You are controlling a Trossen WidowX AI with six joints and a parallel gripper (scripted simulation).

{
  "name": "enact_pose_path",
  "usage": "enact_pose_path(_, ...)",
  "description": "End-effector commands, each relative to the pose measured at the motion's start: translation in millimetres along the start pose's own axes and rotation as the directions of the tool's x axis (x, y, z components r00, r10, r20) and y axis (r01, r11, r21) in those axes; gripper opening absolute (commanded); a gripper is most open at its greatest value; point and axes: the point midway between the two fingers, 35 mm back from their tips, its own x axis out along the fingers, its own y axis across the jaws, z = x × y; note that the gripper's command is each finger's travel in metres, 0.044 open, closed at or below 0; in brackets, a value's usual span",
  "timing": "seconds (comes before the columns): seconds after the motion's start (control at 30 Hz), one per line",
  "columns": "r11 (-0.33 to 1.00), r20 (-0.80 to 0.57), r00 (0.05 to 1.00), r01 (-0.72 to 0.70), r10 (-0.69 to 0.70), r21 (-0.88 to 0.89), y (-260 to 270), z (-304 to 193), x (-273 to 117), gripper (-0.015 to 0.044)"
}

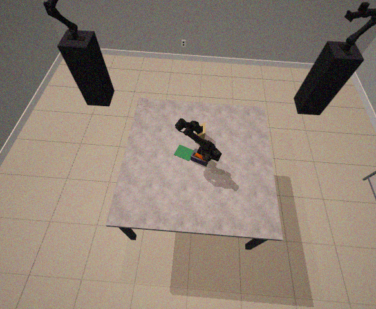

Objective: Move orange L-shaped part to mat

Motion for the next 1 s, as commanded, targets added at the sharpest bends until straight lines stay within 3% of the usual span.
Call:
enact_pose_path(0.0,1.0,0.002,1.0,0.007,-0.007,-0.008,-1.5,-0.4,8.4,0.018)
enact_pose_path(0.97,1.0,0.003,1.0,0.009,-0.009,-0.008,-2.5,-0.7,30.7,0.018)
